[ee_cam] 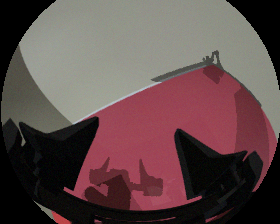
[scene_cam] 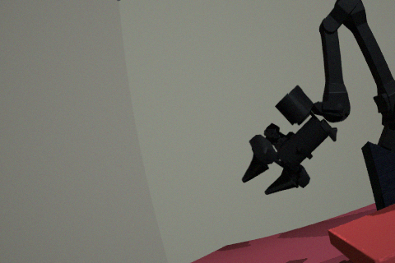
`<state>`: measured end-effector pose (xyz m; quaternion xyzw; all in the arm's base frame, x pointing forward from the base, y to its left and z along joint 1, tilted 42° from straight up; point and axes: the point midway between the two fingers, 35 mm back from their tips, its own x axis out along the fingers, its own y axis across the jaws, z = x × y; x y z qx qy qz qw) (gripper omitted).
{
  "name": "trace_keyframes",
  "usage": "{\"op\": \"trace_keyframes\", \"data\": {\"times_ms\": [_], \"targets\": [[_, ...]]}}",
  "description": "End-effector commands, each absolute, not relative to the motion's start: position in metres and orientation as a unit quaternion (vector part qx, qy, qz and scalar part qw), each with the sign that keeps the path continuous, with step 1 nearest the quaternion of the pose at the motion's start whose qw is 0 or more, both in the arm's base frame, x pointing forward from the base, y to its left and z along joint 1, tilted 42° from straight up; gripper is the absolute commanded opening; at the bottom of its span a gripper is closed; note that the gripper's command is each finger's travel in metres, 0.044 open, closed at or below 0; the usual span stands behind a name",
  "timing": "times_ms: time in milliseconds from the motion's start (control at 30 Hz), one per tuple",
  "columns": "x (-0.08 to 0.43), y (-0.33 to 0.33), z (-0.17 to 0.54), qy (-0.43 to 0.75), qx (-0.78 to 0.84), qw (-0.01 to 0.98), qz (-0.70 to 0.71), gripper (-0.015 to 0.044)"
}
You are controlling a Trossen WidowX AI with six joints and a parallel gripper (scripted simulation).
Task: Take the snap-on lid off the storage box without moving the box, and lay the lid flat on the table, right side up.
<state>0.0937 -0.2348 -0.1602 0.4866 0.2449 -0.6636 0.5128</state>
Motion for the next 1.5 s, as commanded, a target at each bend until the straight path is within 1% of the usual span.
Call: {"op": "trace_keyframes", "data": {"times_ms": [0,100,167,200,400,467,633,733,833,967,1333,1467], "targets": [[0.094,-0.235,-0.160,0.245,0.487,0.513,-0.664,0.0374],[0.097,-0.237,-0.157,0.245,0.490,0.515,-0.659,0.0295],[0.116,-0.231,-0.155,0.250,0.518,0.529,-0.624,0.0243],[0.131,-0.225,-0.152,0.254,0.539,0.538,-0.596,0.0235],[0.210,-0.175,-0.125,0.292,0.653,0.561,-0.416,0.0235],[0.217,-0.169,-0.120,0.298,0.663,0.562,-0.396,0.0235],[0.259,-0.115,-0.082,0.342,0.727,0.543,-0.245,0.0235],[0.276,-0.079,-0.053,0.374,0.758,0.512,-0.151,0.0235],[0.280,-0.063,-0.039,0.388,0.769,0.495,-0.112,0.0235],[0.286,-0.020,0.001,0.431,0.790,0.435,-0.008,0.0235],[0.286,-0.014,0.007,0.438,0.793,0.424,0.009,0.0235],[0.286,-0.003,-0.011,0.440,0.791,0.425,0.007,0.0235]]}}
